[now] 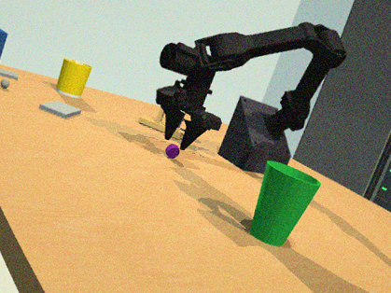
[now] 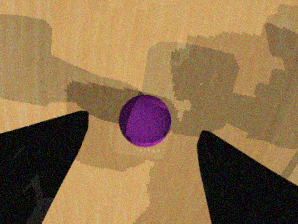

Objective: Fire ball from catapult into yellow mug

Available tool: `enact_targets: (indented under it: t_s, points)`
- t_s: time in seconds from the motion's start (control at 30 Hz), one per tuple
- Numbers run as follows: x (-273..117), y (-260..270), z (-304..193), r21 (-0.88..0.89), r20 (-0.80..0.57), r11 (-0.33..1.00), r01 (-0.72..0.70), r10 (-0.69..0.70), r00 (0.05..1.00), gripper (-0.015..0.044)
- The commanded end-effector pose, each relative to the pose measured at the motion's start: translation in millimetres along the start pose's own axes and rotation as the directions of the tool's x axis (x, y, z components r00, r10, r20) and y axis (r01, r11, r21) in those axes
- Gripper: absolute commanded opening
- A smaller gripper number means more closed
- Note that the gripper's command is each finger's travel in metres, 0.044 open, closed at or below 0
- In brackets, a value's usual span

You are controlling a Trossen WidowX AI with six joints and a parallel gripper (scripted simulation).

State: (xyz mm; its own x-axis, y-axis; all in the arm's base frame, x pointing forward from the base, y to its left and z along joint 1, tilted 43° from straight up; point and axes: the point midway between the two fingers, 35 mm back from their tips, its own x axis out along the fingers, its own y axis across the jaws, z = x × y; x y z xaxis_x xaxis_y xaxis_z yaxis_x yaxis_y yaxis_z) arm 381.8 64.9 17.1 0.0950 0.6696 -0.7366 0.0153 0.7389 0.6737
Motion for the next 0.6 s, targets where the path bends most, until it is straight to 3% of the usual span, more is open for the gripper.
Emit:
enact_targets:
  t_s: [0.0,0.3,0.5,0.57]
  points:
    - [11,0,-2,0.007,-0.009,1.000,-0.007,0.008,1.000,0.0300]
    - [23,0,-3,0.007,-0.009,1.000,-0.009,0.009,1.000,0.0300]
    - [23,0,-3,0.007,-0.009,1.000,-0.009,0.009,1.000,0.0142]
    - [23,0,-3,0.007,-0.009,1.000,-0.009,0.009,1.000,0.0129]
